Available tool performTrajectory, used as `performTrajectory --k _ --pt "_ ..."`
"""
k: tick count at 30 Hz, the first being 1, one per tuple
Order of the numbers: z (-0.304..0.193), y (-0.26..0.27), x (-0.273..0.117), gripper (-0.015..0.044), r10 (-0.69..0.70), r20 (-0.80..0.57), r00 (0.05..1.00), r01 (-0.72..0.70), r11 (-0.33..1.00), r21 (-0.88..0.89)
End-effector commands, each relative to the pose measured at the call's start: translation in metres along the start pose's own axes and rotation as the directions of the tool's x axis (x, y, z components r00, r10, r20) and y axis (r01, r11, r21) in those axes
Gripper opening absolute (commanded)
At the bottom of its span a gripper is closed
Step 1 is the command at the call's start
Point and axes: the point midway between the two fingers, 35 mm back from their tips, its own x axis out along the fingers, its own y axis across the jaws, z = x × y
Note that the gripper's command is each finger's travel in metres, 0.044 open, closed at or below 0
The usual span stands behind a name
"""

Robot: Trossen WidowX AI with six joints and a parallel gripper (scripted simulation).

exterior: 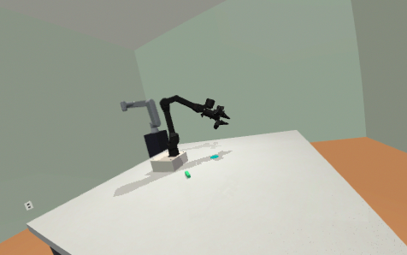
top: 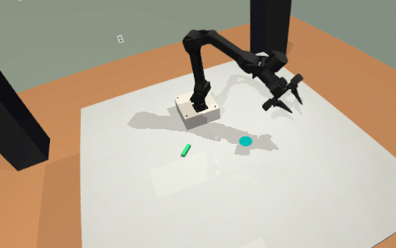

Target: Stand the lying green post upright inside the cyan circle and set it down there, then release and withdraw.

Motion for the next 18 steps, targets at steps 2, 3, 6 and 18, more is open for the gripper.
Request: performTrajectory --k 2,3,6,18 --pt "0.030 -0.030 0.006 0.0233 -0.095 0.023 0.995 0.096 0.994 -0.042" --pt "0.037 -0.037 0.007 0.0233 -0.117 0.027 0.993 0.118 0.992 -0.049" --pt "0.055 -0.058 0.008 0.0233 -0.182 0.039 0.983 0.184 0.981 -0.068" --pt "0.118 -0.145 -0.006 0.0233 -0.423 0.045 0.905 0.425 0.898 -0.112"
